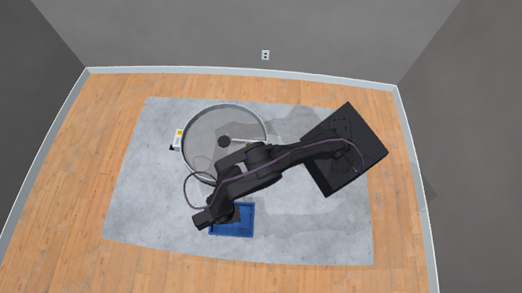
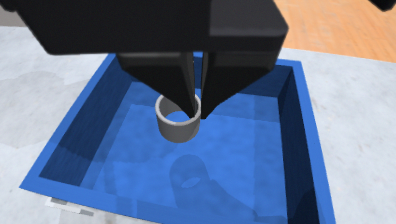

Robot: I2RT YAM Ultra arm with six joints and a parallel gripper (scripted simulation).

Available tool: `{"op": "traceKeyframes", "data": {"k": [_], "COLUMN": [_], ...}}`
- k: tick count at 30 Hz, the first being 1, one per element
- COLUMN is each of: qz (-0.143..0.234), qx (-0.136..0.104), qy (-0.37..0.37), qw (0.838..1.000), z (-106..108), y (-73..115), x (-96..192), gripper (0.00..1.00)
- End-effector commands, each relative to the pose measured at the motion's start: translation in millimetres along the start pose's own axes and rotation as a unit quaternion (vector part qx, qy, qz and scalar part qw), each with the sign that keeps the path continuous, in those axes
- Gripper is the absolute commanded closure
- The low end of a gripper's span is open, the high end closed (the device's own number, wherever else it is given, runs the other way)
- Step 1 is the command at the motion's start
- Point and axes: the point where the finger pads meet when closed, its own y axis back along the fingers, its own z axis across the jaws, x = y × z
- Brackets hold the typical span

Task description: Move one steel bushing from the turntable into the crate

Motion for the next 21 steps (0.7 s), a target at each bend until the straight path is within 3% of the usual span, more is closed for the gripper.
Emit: {"op": "traceKeyframes", "data": {"k": [1, 9, 11, 12, 15, 18, 21], "qz": [0.007, 0.007, 0.007, 0.012, 0.007, 0.005, 0.008], "qx": [-0.026, -0.026, -0.026, -0.041, -0.026, -0.020, -0.029], "qy": [0.002, 0.002, 0.002, 0.002, 0.002, 0.002, 0.002], "qw": [1.000, 1.000, 1.000, 0.999, 1.000, 1.000, 1.000], "z": [18.5, 18.9, 18.9, 29.5, 19.0, 16.2, 22.8], "y": [1.3, -12.3, -12.3, 1.2, -16.8, -18.9, -11.5], "x": [12.0, 12.9, 12.9, 17.2, 13.2, 12.3, 14.9], "gripper": [1.00, 1.00, 1.00, 1.00, 1.00, 1.00, 1.00]}}
